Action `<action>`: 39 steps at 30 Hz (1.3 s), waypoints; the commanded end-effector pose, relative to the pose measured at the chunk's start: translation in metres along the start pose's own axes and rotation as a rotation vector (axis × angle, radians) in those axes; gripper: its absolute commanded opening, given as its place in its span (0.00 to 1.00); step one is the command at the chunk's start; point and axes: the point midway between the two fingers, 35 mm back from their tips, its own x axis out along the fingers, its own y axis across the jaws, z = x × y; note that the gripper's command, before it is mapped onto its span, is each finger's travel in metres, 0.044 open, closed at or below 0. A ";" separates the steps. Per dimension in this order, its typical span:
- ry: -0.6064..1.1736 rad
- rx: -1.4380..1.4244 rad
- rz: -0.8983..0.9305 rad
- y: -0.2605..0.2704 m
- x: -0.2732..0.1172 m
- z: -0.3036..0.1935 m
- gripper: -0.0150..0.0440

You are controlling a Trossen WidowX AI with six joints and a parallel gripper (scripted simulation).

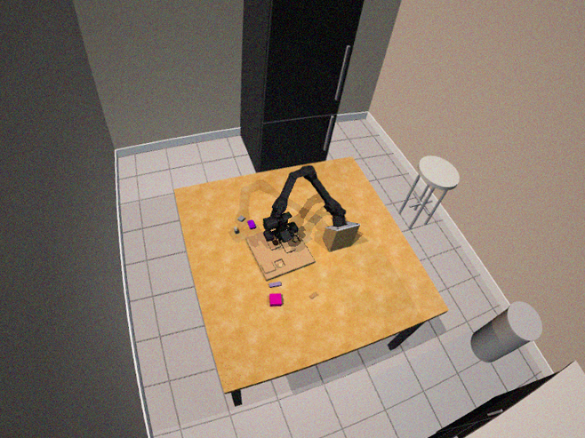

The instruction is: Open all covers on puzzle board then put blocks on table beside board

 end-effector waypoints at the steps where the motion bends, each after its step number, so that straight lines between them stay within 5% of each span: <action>1: 0.002 -0.009 0.004 0.002 0.005 0.001 0.25; 39: 0.006 -0.010 0.005 0.013 0.033 -0.003 0.25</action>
